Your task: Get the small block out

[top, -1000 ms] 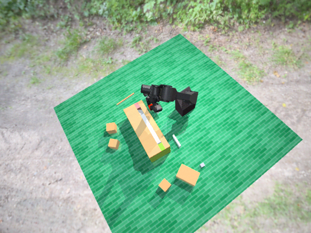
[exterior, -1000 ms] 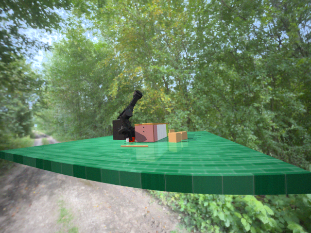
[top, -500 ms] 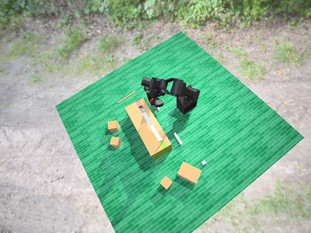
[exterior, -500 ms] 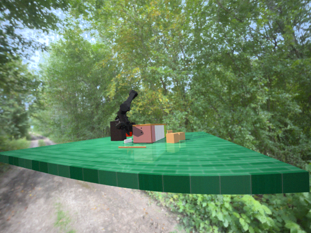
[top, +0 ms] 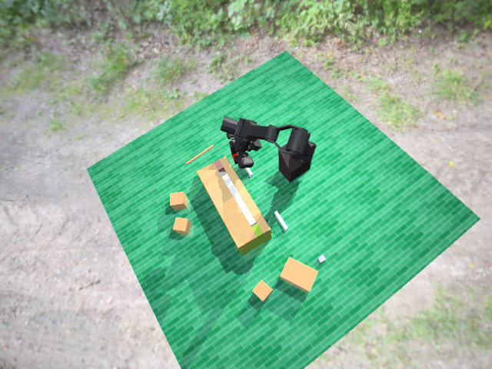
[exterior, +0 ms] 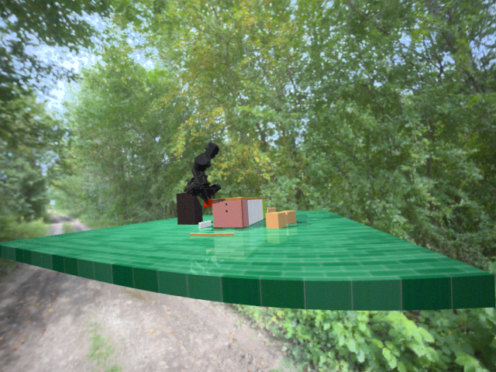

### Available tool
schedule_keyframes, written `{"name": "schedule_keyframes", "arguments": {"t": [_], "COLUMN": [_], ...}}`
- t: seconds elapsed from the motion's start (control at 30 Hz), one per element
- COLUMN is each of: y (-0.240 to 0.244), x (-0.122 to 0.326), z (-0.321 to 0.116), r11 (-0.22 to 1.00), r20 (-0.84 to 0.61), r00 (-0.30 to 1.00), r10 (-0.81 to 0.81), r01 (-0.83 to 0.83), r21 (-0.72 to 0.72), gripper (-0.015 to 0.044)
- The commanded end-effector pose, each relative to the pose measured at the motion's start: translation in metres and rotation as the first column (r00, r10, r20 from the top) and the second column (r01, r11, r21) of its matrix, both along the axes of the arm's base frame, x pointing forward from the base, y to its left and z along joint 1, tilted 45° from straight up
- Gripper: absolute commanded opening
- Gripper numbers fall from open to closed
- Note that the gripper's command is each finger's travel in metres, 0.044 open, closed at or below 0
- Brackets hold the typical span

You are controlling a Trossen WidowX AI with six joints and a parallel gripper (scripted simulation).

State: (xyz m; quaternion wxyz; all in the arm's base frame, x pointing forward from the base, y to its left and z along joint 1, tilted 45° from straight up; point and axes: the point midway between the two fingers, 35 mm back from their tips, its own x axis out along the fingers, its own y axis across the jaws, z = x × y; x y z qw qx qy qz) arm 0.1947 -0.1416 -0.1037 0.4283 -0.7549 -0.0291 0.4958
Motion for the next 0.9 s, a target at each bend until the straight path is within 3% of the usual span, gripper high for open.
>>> {"name": "schedule_keyframes", "arguments": {"t": [0.0, 0.4, 0.87], "y": [-0.012, -0.036, -0.036], "x": [0.001, -0.001, -0.001], "z": [0.011, 0.054, 0.055], "r11": [0.999, 0.972, 0.971], "r20": [-0.032, -0.141, -0.143], "r00": [0.998, 0.962, 0.961], "r10": [-0.053, -0.235, -0.238], "r01": [0.053, 0.236, 0.239], "r21": [-0.006, -0.011, -0.012], "gripper": [0.0, 0.0, 0.0]}}
